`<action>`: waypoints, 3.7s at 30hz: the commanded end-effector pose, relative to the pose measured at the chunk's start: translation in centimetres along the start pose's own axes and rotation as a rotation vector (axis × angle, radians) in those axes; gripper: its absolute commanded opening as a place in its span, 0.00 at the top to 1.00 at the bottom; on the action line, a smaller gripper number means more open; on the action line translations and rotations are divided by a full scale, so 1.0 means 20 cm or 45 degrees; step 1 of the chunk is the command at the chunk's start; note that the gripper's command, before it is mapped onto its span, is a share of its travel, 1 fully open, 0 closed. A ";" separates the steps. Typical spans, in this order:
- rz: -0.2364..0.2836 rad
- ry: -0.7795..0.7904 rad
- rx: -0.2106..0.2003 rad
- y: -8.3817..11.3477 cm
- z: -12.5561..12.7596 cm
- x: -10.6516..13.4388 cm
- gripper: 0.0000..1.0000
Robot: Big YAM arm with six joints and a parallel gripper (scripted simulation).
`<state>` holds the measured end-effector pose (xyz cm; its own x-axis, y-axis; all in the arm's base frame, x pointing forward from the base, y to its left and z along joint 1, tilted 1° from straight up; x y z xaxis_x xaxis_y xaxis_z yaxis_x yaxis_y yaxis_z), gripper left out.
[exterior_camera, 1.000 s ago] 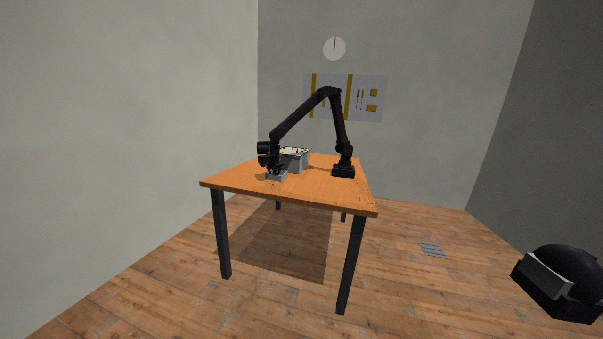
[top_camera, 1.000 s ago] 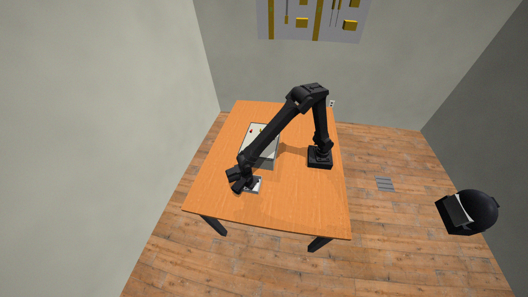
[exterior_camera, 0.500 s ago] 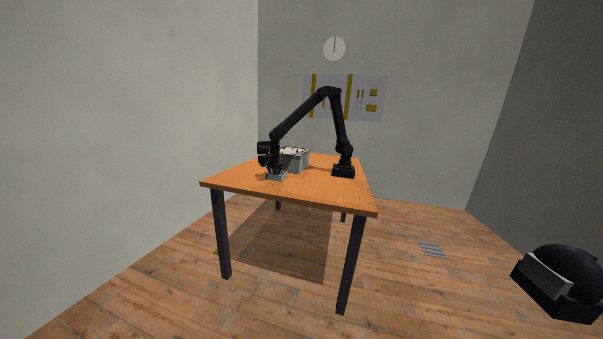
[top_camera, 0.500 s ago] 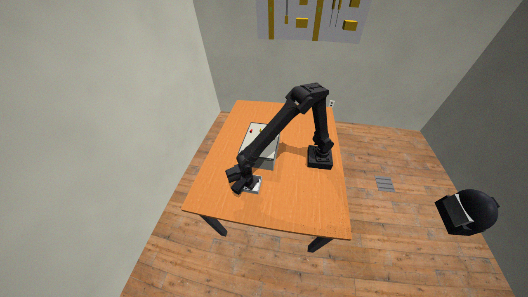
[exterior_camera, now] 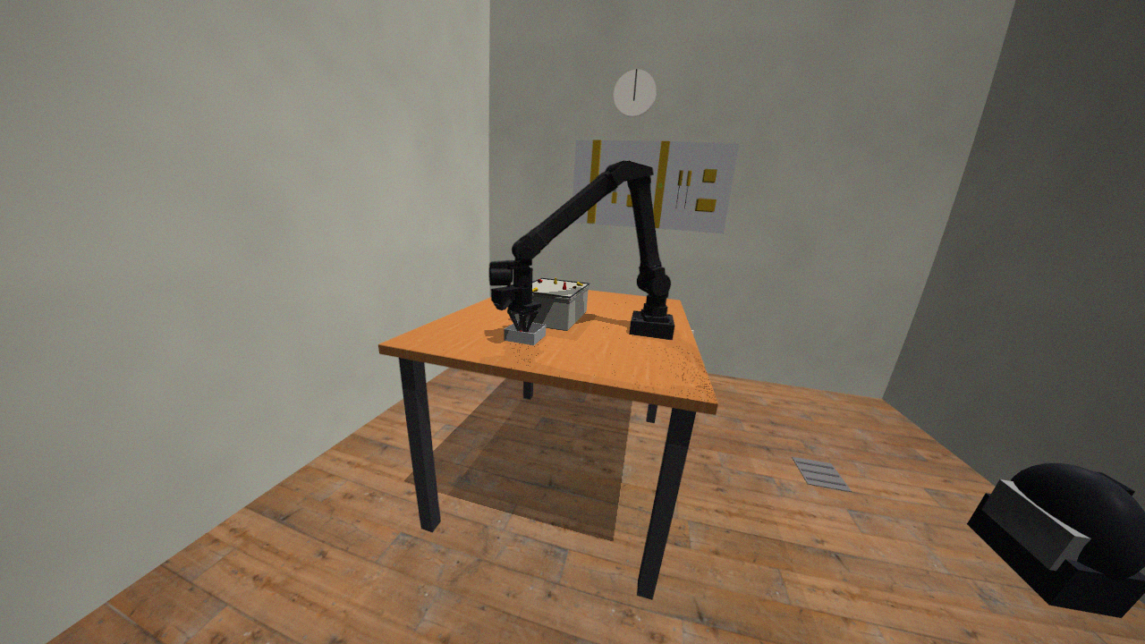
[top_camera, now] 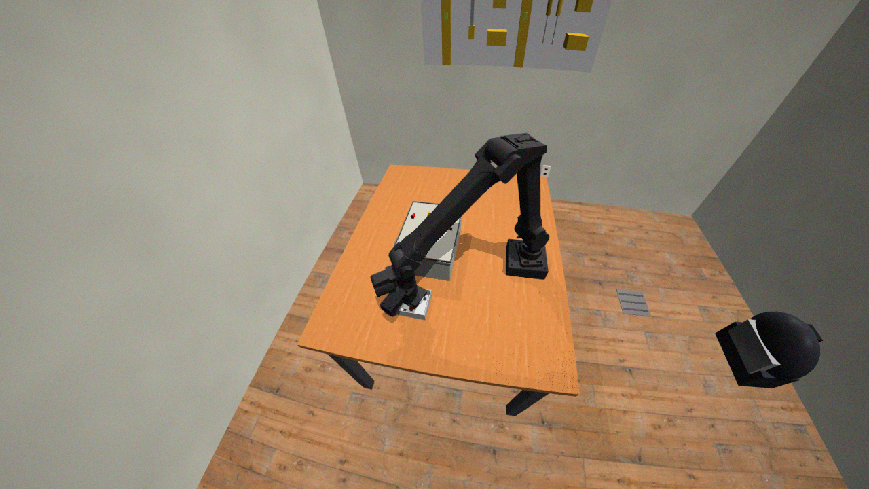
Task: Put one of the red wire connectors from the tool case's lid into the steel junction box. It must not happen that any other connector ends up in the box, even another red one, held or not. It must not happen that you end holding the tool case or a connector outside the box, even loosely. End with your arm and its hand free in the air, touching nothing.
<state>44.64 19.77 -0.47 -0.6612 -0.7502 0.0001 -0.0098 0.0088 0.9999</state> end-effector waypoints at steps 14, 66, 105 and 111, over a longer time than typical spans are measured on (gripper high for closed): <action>-0.027 0.001 0.018 0.18 -0.04 -0.06 0.71; 0.000 -0.012 0.006 0.84 -0.01 -0.03 0.71; 0.010 -0.010 0.002 0.98 0.00 -0.02 0.71; 0.016 -0.010 -0.001 0.97 0.00 -0.01 0.71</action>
<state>44.85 20.09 19.68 -0.6587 -0.7522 -0.0172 -0.0271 0.0009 0.9996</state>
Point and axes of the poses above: the point where the finger pads meet when closed, its own y axis back along the fingers, its own z axis across the jaws, x = y × z, the point moved 1 cm from there along y, back along the fingers, and after that the axes turned 9 degrees about -y, right-handed, at the moved point
